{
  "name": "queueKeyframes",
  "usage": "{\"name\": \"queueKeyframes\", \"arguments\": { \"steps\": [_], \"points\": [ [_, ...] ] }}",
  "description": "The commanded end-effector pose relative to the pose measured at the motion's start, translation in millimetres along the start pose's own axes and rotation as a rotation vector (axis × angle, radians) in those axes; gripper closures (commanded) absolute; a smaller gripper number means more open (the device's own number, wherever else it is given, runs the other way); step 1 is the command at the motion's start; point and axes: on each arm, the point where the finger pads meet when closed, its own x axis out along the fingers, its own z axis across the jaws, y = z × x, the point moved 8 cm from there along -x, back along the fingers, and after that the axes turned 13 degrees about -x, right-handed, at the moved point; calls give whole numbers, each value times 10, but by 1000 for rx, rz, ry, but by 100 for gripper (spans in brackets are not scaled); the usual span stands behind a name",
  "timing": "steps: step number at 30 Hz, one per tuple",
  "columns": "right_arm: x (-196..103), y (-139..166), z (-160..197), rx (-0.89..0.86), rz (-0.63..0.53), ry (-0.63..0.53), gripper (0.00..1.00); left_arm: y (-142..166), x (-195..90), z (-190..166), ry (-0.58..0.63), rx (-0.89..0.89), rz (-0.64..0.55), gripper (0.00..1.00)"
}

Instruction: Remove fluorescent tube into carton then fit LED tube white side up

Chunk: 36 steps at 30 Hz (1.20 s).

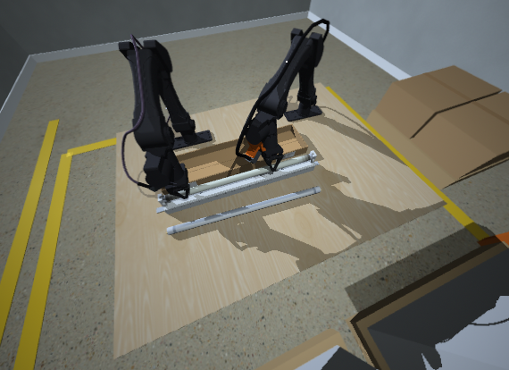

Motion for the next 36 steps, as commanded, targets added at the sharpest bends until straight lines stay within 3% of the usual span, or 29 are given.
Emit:
{"name": "queueKeyframes", "arguments": {
  "steps": [1,17,18,36],
  "points": [
    [-50,-44,3,15,-17,-8,51,-89,-169,93,-35,-18,-60,89],
    [-63,-44,4,15,-19,-12,51,-83,-176,122,-40,-23,-61,89],
    [-63,-44,4,15,-19,-12,89,-83,-176,122,-40,-23,-61,89],
    [-66,-37,-13,16,-15,-2,89,-83,-177,122,-40,-24,-61,89]
  ]
}}
